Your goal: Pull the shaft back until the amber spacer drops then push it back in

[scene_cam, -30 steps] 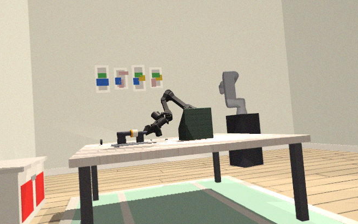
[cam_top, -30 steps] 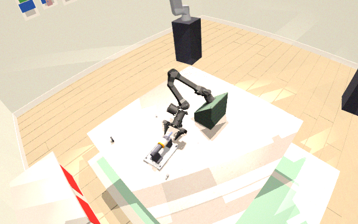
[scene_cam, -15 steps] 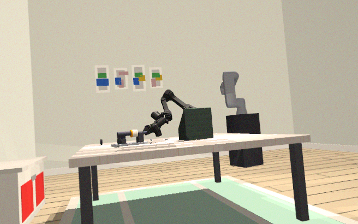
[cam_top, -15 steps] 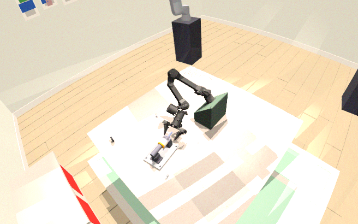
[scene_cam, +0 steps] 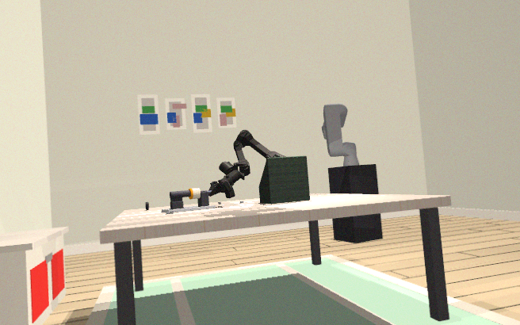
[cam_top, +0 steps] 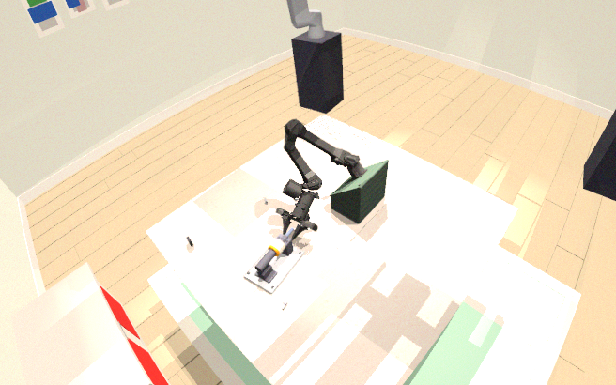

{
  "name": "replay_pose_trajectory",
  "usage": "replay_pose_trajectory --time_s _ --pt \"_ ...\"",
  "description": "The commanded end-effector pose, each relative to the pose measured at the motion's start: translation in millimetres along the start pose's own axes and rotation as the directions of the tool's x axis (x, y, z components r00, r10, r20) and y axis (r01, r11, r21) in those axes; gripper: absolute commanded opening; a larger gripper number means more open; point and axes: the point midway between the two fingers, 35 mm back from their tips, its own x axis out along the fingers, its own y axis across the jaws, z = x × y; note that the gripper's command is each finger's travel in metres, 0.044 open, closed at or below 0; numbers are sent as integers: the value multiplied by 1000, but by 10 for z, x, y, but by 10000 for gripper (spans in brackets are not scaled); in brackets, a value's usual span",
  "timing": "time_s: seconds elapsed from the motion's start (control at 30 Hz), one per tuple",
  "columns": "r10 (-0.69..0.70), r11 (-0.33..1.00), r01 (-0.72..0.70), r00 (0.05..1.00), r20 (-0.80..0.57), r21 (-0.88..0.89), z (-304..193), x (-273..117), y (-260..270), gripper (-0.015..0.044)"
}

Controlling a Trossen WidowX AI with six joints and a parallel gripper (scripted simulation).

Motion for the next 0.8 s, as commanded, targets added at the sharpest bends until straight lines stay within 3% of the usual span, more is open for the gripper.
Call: replay_pose_trajectory --time_s 0.0,0.07,0.3,0.77 --pt "0 1000 0 1000 0 0 0 0 -1 99" --pt "0 1000 0 1000 0 0 0 0 -1 46" --pt "0 1000 0 1000 -2 -1 1 -2 -1 0" --pt "0 1000 0 1000 -8 -5 55 -89 -3 0"
